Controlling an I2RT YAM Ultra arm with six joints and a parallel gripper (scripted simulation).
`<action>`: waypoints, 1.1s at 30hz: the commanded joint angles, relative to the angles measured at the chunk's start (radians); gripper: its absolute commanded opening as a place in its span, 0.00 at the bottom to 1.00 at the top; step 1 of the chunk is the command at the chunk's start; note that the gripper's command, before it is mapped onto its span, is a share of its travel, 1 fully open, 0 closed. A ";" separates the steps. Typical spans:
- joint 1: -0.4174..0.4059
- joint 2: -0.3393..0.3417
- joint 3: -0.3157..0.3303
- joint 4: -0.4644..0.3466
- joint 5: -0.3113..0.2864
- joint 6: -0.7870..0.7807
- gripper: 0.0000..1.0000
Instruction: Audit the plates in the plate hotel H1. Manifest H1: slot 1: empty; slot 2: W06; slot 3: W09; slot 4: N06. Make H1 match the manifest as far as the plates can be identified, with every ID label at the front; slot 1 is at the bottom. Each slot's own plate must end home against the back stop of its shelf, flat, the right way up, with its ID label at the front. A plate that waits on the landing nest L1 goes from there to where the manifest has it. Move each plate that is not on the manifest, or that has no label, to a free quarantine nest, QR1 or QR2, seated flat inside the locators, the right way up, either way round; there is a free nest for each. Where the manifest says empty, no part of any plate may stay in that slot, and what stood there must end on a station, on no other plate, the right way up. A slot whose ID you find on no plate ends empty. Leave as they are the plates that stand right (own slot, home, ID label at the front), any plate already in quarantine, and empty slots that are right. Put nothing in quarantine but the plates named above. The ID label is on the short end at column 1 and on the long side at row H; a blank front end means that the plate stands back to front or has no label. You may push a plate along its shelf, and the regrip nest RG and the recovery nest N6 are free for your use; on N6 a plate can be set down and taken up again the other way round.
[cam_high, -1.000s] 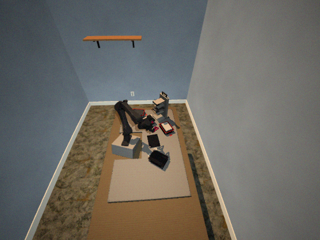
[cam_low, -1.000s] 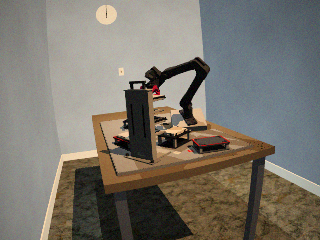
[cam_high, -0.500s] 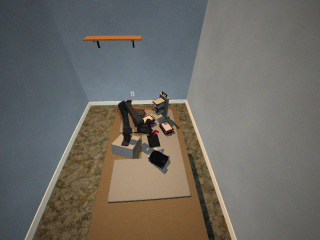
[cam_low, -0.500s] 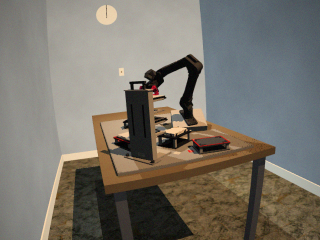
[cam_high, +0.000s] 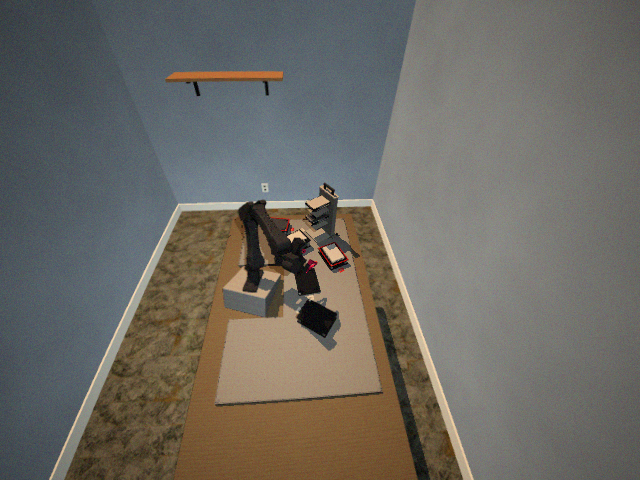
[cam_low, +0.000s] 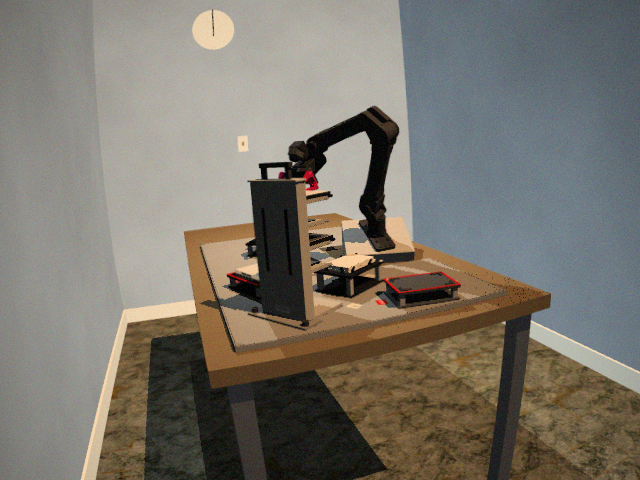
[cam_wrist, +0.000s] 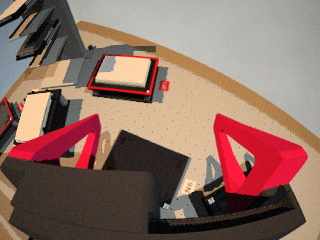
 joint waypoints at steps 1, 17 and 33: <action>-0.009 0.011 0.033 -0.060 -0.016 -0.048 1.00; 0.022 -0.029 -0.077 0.106 -0.013 0.029 1.00; 0.022 -0.026 -0.078 0.111 -0.012 0.034 1.00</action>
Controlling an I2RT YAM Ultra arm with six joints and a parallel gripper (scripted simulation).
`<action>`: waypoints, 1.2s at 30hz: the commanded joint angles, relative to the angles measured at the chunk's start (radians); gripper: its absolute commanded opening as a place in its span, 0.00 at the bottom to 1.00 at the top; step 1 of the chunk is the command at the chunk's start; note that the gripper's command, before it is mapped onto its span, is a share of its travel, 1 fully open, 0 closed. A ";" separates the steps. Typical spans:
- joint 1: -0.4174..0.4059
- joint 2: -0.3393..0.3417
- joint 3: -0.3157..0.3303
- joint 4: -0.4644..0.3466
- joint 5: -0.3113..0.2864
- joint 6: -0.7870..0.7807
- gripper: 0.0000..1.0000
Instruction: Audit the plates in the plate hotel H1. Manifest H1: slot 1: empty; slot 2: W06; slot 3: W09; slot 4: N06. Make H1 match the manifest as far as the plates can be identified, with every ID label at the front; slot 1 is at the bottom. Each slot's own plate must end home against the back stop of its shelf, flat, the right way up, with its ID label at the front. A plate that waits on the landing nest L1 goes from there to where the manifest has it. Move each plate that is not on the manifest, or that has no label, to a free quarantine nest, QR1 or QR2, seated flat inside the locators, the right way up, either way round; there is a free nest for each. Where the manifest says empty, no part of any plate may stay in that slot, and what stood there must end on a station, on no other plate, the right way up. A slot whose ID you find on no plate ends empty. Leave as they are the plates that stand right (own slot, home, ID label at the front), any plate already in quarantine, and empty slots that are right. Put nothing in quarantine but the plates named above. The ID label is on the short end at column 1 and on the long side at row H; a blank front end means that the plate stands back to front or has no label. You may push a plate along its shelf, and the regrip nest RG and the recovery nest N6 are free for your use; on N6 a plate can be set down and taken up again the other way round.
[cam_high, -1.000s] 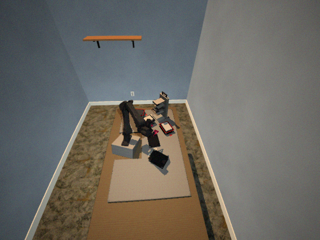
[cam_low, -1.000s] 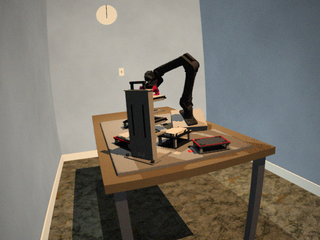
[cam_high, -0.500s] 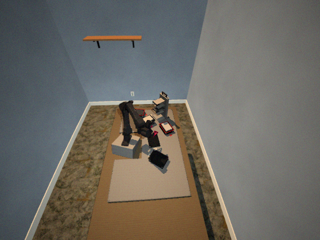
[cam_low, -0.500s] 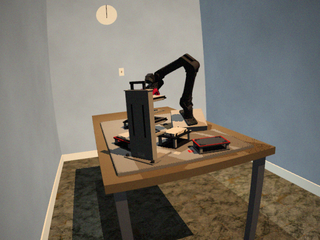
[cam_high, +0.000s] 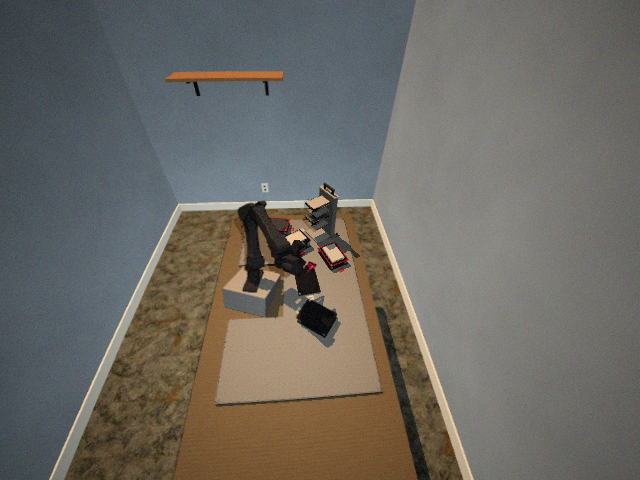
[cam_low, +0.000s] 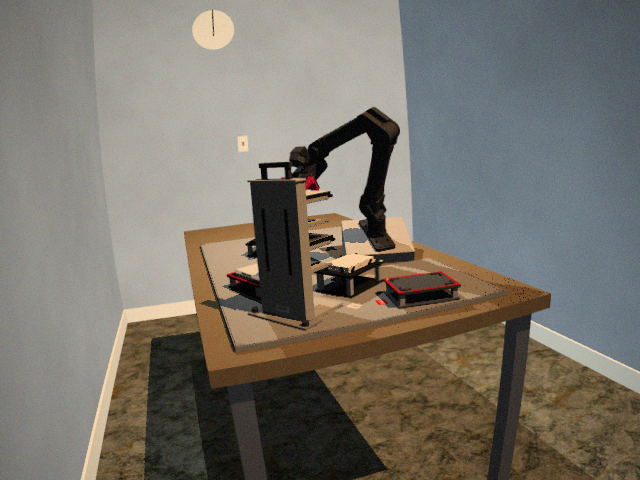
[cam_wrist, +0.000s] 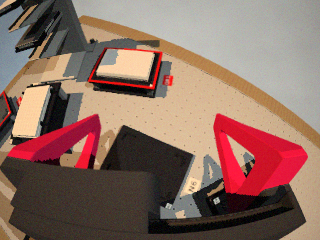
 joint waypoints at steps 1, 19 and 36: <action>-0.001 -0.004 0.004 0.006 -0.011 0.006 1.00; -0.036 0.012 0.103 -0.136 -0.020 -0.053 1.00; 0.138 -0.246 -0.049 0.160 0.034 0.361 1.00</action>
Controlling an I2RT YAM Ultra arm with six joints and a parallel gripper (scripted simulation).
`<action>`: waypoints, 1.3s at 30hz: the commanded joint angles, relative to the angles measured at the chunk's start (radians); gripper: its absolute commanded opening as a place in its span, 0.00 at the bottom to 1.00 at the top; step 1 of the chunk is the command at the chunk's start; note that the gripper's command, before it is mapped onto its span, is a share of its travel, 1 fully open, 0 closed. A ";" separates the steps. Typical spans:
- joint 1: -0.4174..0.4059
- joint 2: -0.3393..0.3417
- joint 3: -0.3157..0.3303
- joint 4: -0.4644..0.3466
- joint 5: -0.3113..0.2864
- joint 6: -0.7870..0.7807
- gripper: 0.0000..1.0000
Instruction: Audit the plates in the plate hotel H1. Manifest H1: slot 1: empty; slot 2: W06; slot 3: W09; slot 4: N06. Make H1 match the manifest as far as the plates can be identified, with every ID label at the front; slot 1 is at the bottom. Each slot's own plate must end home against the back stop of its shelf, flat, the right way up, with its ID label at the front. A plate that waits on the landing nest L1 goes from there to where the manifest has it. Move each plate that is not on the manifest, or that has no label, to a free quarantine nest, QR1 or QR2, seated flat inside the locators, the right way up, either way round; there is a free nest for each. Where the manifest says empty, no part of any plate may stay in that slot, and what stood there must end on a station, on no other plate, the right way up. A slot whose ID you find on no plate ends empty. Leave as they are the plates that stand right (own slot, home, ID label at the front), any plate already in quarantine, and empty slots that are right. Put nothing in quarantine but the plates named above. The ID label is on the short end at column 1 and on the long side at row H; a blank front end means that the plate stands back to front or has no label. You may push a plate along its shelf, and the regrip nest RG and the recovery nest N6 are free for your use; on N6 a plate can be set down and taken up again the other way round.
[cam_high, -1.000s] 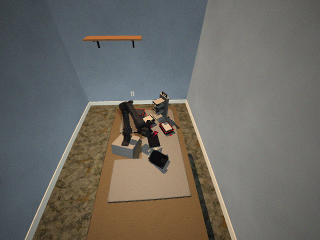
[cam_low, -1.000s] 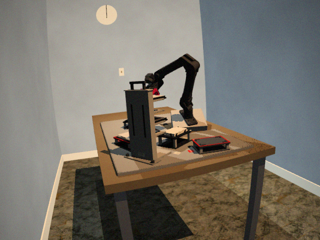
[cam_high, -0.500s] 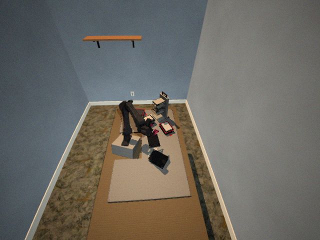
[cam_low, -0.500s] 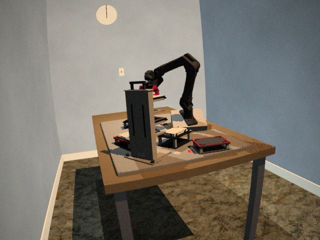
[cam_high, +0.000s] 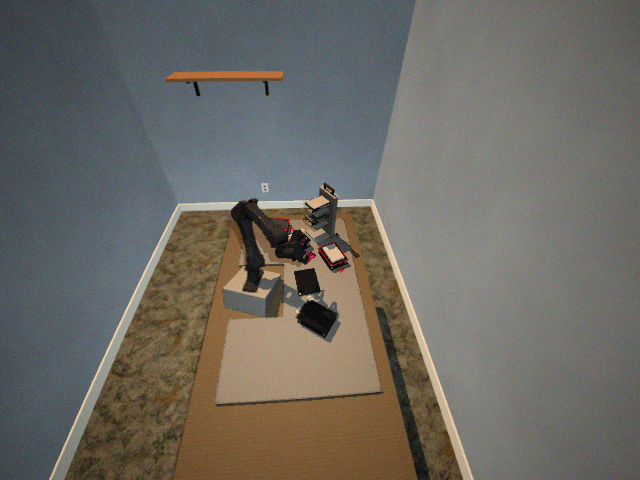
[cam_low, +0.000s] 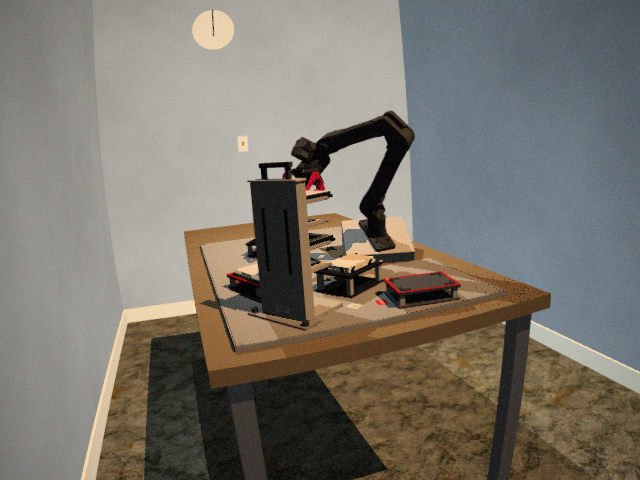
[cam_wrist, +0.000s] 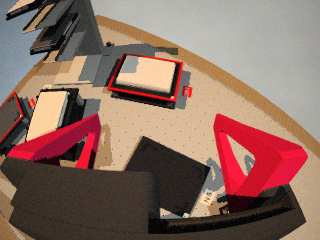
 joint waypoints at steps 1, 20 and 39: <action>0.035 -0.059 -0.027 0.109 0.014 0.153 1.00; 0.262 -0.352 -0.167 0.411 0.190 0.635 1.00; 0.576 -0.557 -0.201 0.446 0.479 0.894 1.00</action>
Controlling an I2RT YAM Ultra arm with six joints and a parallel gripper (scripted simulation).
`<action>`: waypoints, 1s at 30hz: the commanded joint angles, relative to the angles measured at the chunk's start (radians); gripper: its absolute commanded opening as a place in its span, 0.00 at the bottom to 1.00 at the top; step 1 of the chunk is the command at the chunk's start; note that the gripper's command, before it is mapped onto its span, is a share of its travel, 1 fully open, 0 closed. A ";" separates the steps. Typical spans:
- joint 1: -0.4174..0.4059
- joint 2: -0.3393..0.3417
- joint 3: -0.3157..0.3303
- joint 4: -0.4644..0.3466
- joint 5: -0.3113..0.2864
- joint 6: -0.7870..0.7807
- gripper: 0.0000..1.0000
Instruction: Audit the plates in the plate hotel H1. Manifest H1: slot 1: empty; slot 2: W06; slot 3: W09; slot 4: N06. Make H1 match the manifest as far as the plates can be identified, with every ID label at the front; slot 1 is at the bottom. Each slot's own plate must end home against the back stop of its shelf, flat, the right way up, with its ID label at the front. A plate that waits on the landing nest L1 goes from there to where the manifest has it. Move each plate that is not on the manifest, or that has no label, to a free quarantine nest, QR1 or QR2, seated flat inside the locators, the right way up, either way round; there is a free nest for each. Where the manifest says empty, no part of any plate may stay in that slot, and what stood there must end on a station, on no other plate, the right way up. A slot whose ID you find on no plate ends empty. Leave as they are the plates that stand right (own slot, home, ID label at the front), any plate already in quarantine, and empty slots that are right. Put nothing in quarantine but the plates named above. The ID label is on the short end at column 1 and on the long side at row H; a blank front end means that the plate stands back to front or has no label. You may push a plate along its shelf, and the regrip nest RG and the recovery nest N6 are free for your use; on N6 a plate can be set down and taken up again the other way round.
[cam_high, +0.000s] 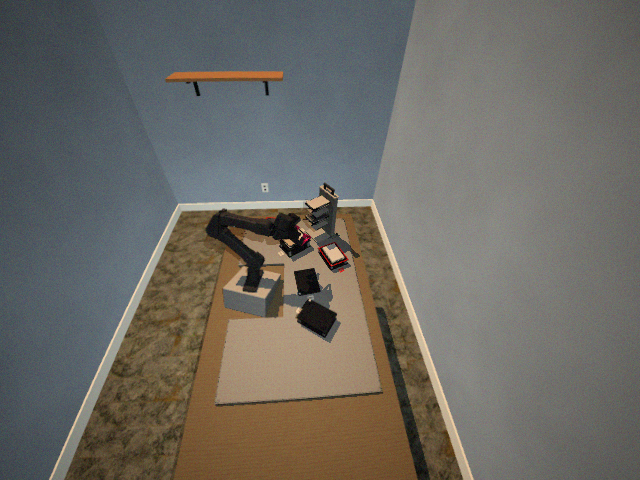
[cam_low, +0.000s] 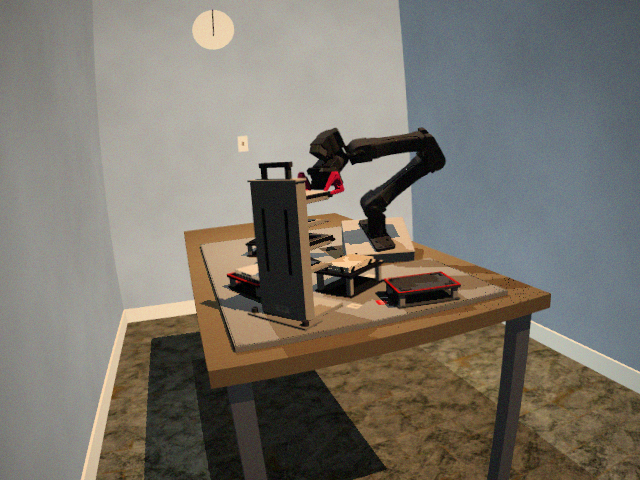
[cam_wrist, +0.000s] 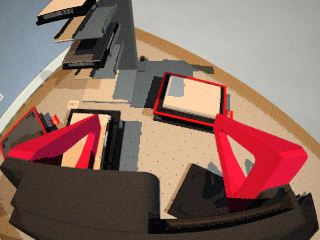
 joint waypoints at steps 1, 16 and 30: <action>0.038 -0.034 -0.005 -0.013 0.076 0.056 1.00; 0.388 -0.133 0.040 -0.038 0.403 0.194 1.00; 0.761 -0.158 0.066 -0.079 0.760 0.286 1.00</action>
